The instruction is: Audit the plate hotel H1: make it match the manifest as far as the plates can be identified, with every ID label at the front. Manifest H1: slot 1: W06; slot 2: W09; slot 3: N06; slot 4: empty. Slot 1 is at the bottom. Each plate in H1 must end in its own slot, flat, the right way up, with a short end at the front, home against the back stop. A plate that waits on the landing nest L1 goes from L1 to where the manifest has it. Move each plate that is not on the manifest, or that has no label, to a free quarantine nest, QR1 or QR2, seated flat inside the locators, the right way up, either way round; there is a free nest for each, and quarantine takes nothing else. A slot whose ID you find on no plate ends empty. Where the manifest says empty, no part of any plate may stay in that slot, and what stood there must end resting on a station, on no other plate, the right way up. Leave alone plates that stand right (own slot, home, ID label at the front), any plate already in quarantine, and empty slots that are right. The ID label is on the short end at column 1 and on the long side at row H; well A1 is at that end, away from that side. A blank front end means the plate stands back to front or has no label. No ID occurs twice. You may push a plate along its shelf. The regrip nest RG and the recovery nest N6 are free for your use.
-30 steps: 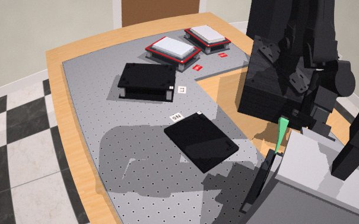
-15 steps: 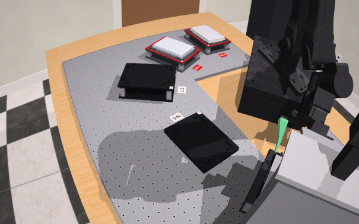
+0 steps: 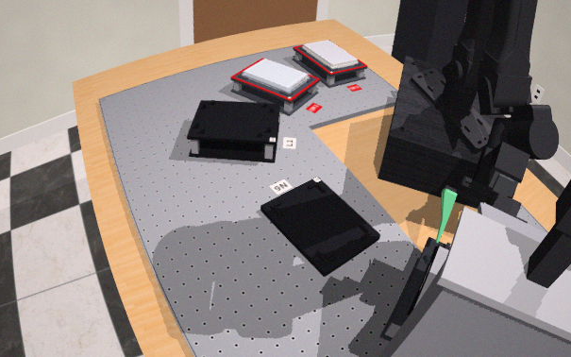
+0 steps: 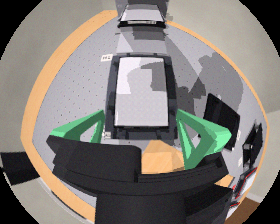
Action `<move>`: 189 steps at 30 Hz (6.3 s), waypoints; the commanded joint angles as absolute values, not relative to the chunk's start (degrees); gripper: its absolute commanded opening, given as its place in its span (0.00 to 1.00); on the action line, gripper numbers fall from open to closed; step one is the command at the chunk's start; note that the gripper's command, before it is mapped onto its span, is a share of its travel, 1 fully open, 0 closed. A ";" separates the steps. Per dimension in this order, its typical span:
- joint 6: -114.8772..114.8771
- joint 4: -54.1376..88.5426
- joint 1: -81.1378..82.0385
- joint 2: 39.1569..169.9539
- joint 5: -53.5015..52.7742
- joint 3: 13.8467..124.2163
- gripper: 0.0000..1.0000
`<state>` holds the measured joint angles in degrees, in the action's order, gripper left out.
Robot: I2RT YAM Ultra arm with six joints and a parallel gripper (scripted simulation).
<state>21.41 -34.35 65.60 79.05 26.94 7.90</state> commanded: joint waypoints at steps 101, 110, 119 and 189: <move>22.27 -45.59 66.70 86.79 28.52 5.81 0.86; 22.48 -39.91 67.14 81.53 28.76 7.32 0.86; 22.69 -35.13 67.22 77.26 28.98 7.75 0.86; 24.41 0.89 69.84 50.05 30.85 15.80 0.86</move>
<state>24.05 -0.93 69.28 52.01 29.80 13.34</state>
